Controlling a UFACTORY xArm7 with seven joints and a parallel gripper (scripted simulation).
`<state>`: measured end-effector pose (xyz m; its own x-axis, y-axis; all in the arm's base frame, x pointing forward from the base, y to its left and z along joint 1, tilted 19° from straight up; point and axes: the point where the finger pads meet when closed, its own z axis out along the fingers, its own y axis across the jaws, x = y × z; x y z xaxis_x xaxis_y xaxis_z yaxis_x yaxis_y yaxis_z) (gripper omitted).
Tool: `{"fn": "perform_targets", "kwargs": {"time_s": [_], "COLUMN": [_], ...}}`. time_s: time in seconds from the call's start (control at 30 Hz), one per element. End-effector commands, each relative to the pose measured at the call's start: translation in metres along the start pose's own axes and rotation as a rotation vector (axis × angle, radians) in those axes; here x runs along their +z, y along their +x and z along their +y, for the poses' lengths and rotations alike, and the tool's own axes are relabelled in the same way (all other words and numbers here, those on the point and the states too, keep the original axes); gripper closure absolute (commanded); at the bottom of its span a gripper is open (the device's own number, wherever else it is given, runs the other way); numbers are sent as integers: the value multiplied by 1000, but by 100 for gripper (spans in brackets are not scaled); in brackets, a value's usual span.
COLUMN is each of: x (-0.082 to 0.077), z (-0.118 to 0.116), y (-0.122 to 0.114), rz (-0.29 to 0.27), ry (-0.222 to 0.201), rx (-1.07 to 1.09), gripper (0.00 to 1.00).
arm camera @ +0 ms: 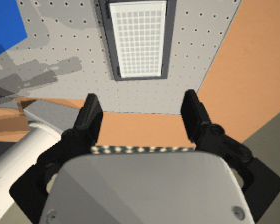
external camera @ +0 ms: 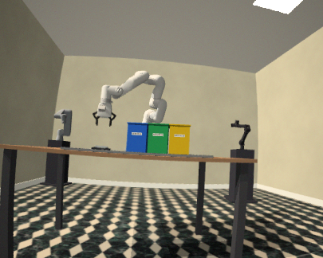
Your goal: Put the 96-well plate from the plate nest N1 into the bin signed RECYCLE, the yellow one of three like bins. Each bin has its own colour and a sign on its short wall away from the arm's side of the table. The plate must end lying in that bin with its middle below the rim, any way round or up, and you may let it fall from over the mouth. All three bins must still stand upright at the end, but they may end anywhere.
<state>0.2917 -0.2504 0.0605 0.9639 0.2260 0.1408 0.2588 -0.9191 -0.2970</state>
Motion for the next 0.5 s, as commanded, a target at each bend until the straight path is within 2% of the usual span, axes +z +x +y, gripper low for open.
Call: {"fn": "perform_targets", "kwargs": {"time_s": [0.0,0.47], "x": [8,28], "z": [1,2], "y": [1,1], "rz": [2,2], "ry": [-4,-4], "rx": [0,0], "gripper": [0,0]}}
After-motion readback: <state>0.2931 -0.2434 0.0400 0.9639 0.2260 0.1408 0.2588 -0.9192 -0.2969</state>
